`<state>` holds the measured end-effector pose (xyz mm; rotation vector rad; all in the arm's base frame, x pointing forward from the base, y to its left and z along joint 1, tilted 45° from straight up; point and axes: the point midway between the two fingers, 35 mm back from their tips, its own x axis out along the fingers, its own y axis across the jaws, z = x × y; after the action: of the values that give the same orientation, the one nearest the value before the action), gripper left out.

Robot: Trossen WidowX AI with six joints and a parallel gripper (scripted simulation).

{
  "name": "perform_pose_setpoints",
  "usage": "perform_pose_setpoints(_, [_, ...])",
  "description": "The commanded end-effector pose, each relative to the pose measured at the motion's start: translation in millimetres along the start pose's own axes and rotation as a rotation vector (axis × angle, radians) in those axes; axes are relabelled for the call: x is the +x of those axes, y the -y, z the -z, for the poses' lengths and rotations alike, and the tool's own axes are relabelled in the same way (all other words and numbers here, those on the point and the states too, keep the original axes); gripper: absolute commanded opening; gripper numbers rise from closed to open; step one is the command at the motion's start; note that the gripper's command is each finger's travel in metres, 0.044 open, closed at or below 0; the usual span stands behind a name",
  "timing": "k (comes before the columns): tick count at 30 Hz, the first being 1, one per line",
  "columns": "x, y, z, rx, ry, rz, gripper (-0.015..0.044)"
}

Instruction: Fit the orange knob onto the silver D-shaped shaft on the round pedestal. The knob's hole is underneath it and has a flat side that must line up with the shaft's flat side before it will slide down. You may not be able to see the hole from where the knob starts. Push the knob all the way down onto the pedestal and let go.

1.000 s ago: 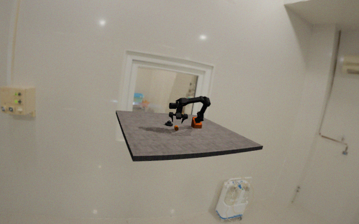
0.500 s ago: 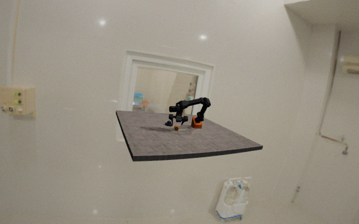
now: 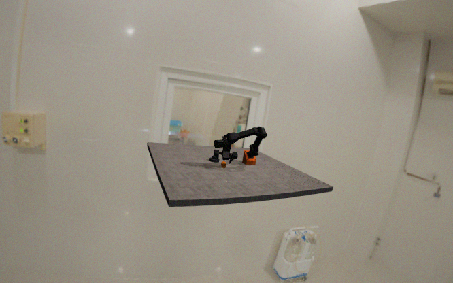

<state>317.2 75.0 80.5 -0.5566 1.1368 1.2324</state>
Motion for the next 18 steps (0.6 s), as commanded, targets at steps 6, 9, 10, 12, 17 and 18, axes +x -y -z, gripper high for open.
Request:
perform_pose_setpoints(6, [15, -1, -5, 0.005, 0.001, -0.005, 0.044])
perform_pose_setpoints(9, [19, -2, -6, 0.005, 0.002, -0.005, 0.044])
perform_pose_setpoints(10, [21, -2, -7, 0.005, 0.002, -0.006, 0.044])
perform_pose_setpoints(12, [24, -2, -8, 0.005, 0.002, -0.006, 0.044])
perform_pose_setpoints(17, [25, -2, -8, 0.005, 0.002, -0.006, 0.0361])
perform_pose_setpoints(18, [25, -2, -8, 0.005, 0.002, -0.006, 0.0335])
